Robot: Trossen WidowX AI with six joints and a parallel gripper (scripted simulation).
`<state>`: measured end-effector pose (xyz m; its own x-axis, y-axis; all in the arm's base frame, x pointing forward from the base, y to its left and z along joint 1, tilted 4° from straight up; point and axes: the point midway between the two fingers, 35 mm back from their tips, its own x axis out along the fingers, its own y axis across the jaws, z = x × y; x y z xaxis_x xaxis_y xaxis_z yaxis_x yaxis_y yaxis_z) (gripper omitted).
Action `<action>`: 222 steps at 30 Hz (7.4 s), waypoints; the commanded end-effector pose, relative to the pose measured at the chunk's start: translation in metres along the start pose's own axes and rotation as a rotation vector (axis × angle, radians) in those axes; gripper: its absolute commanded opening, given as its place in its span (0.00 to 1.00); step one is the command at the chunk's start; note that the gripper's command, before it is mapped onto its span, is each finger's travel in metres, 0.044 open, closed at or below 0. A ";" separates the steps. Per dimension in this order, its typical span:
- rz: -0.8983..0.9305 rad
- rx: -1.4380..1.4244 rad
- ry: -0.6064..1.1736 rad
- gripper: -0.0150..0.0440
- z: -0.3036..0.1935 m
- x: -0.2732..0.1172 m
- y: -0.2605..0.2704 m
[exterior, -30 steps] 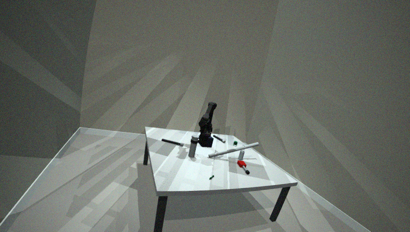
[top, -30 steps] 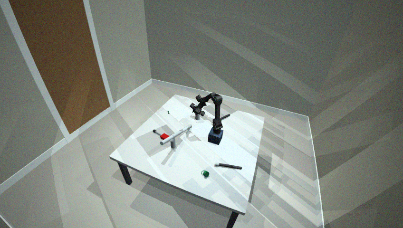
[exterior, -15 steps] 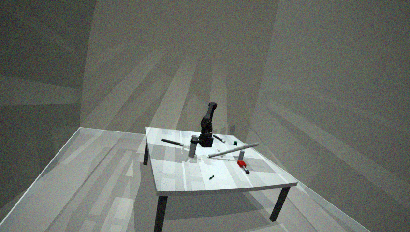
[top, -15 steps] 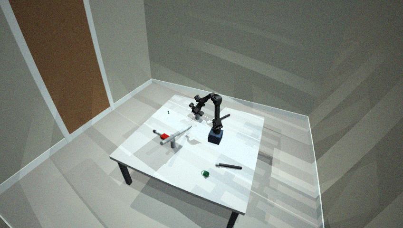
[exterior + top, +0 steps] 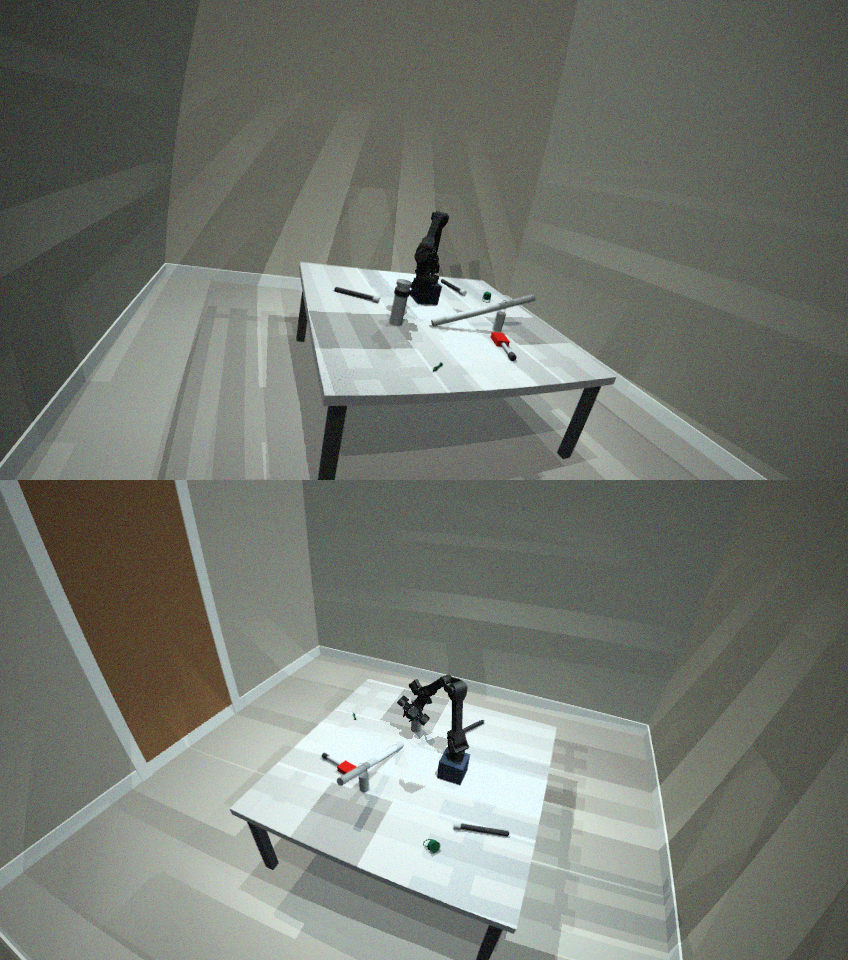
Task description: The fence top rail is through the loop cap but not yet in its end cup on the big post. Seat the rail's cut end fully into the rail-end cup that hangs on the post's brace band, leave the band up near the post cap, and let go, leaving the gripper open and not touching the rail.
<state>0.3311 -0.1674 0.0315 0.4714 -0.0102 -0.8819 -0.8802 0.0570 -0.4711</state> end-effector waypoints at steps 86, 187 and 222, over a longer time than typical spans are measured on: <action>0.365 0.475 0.052 1.00 0.192 -0.051 -0.026; 0.519 0.012 -0.013 0.39 0.209 0.071 0.046; 0.529 -0.090 0.321 0.25 0.160 -0.004 -0.001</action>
<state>0.3386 -0.0083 0.0388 -0.0579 -0.3047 -0.9507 -0.9976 0.0528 0.0438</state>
